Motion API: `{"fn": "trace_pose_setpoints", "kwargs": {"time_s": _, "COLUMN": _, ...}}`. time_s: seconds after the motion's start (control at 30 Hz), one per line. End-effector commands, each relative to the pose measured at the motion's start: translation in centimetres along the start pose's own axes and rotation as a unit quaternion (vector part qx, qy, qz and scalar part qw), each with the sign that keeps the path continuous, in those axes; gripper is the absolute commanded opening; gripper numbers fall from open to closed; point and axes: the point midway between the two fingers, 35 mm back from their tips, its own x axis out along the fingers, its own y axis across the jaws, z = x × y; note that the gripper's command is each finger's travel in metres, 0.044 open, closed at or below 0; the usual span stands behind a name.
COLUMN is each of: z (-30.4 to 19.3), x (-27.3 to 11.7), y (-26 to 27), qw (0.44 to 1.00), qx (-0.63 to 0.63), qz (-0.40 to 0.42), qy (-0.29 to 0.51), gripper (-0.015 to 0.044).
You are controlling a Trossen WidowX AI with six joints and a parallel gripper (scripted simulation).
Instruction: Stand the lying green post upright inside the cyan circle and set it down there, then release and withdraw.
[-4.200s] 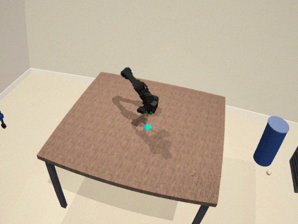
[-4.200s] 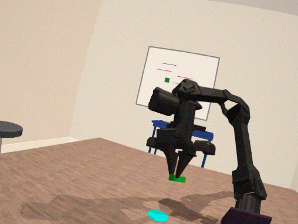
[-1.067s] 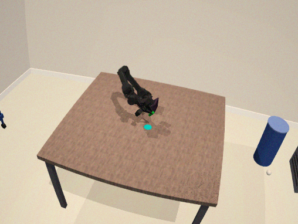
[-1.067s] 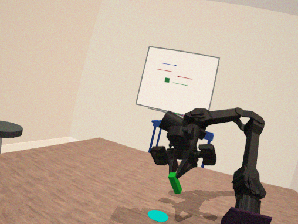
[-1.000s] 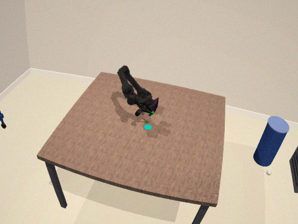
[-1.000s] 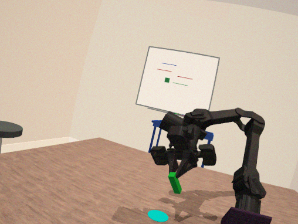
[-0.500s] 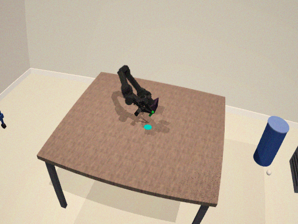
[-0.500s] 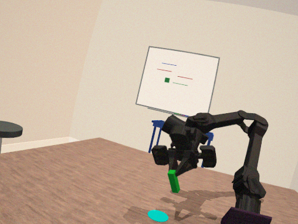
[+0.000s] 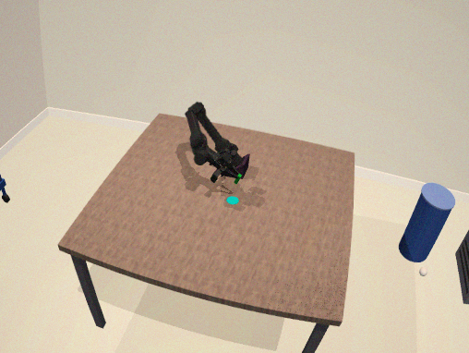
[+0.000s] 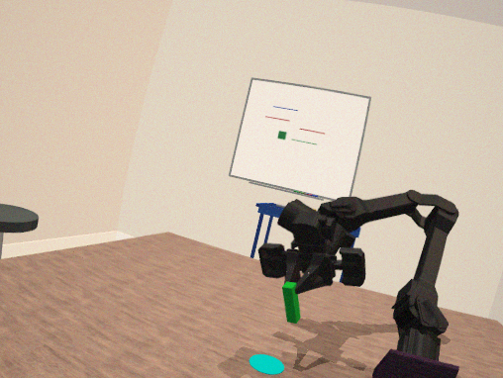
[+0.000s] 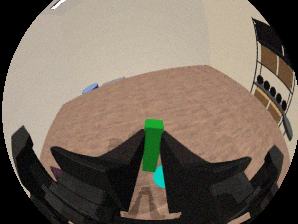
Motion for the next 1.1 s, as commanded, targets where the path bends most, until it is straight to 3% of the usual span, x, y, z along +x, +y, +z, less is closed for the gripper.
{"fn": "trace_pose_setpoints", "kwargs": {"time_s": 0.0, "z": 0.0, "x": 0.0, "y": 0.1, "qw": 1.0, "qx": -0.006, "qz": -0.002, "qy": -0.014, "gripper": 0.0023}}
{"fn": "trace_pose_setpoints", "kwargs": {"time_s": 1.07, "z": 0.2, "x": -1.3, "y": -0.1, "qw": 0.99, "qx": -0.062, "qz": -0.053, "qy": -0.116, "gripper": 0.0023}}
